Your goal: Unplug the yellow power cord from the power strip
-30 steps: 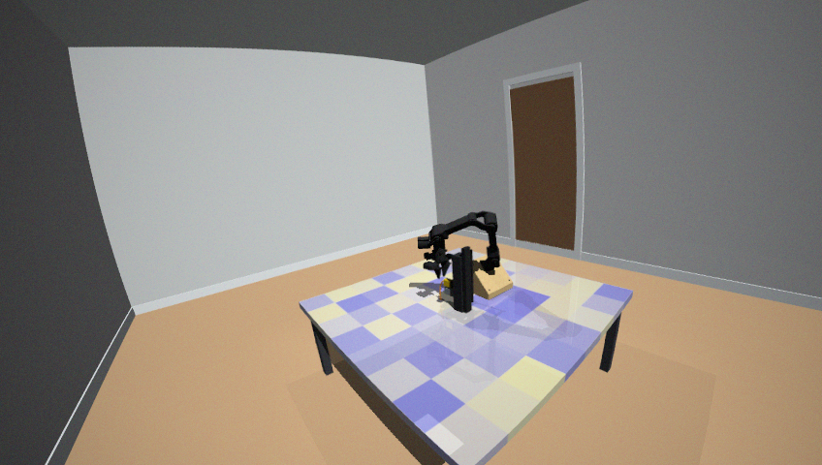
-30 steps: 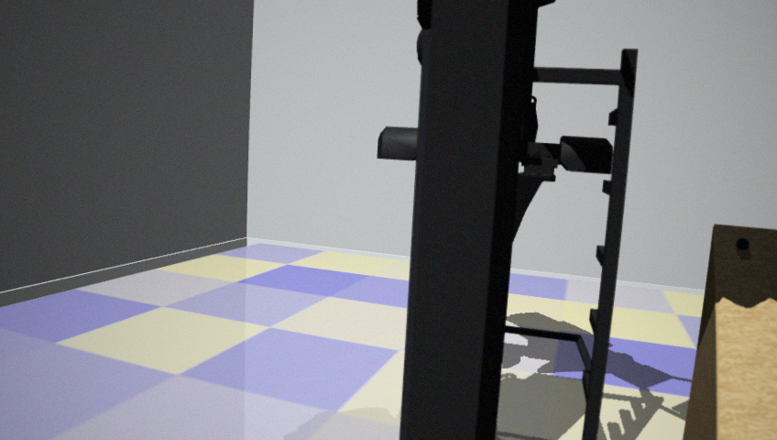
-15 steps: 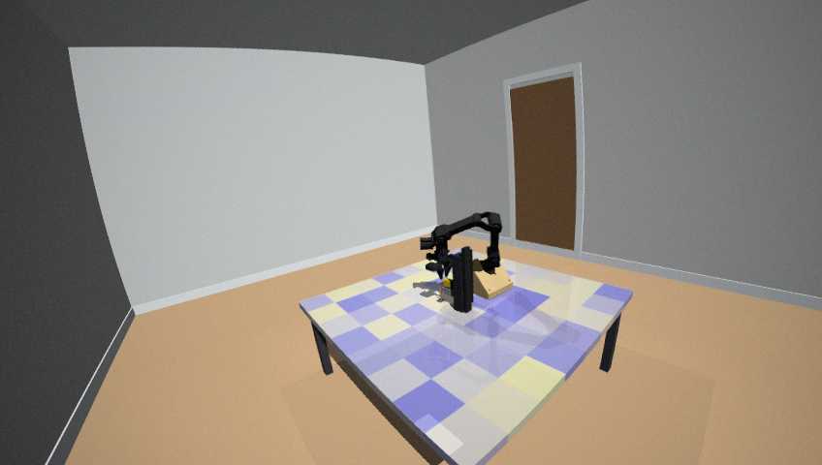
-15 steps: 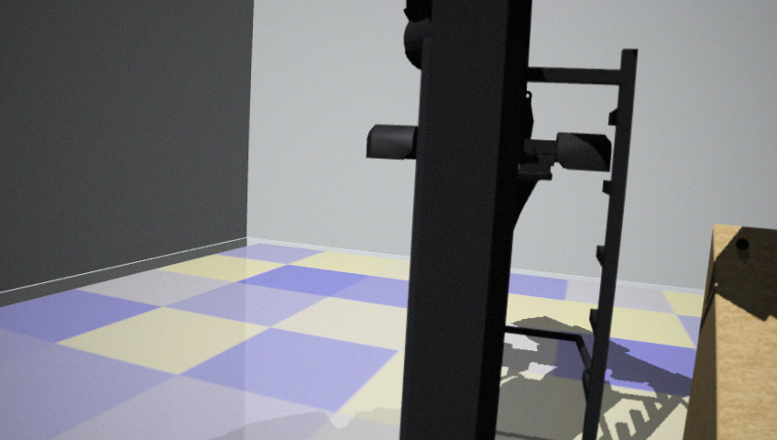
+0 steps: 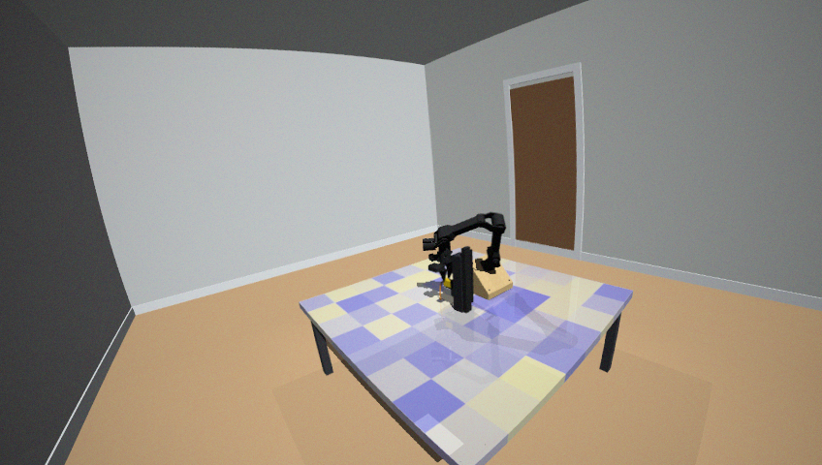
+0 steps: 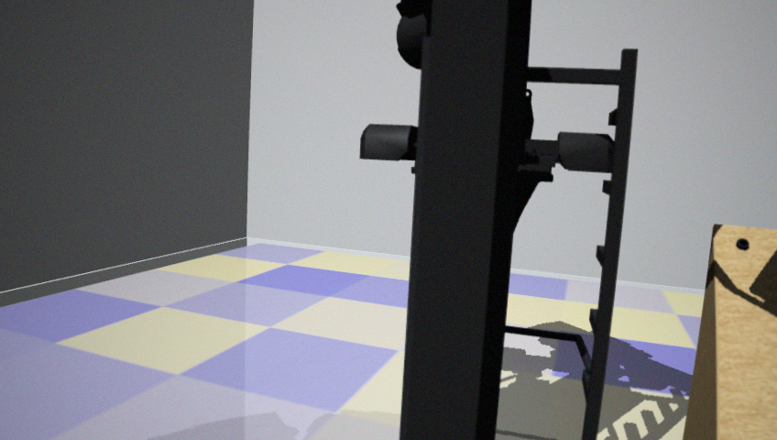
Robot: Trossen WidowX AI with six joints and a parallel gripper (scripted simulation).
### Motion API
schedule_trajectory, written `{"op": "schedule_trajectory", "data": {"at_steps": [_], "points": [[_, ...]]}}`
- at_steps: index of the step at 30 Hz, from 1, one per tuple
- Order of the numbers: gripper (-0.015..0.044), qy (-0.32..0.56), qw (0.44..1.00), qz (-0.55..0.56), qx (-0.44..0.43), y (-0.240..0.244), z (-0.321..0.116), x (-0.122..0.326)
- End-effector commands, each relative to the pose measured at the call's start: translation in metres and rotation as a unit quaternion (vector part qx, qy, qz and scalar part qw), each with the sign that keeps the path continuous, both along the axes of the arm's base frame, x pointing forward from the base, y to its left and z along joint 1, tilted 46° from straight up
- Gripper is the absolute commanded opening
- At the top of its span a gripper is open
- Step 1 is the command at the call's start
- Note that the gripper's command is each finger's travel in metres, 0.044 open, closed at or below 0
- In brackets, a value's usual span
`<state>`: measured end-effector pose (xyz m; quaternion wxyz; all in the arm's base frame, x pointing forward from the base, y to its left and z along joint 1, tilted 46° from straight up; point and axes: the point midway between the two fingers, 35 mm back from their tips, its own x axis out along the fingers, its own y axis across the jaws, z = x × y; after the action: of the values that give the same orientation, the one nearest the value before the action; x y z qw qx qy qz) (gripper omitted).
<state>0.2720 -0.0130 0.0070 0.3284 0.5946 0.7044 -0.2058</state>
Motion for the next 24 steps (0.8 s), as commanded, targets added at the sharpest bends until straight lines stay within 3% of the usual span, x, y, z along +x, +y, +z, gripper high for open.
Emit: {"op": "schedule_trajectory", "data": {"at_steps": [1, 12, 16, 24], "points": [[0.016, 0.0, 1.0, -0.003, 0.001, 0.0024, 0.0018, -0.0009], [0.016, 0.0, 1.0, -0.003, 0.001, 0.0099, -0.0057, -0.0017], [0.0055, -0.001, 1.0, 0.0, 0.0, 0.0073, -0.0047, -0.0006], [0.0002, -0.001, 1.0, 0.0, 0.0, 0.0073, -0.0047, -0.0006]]}}
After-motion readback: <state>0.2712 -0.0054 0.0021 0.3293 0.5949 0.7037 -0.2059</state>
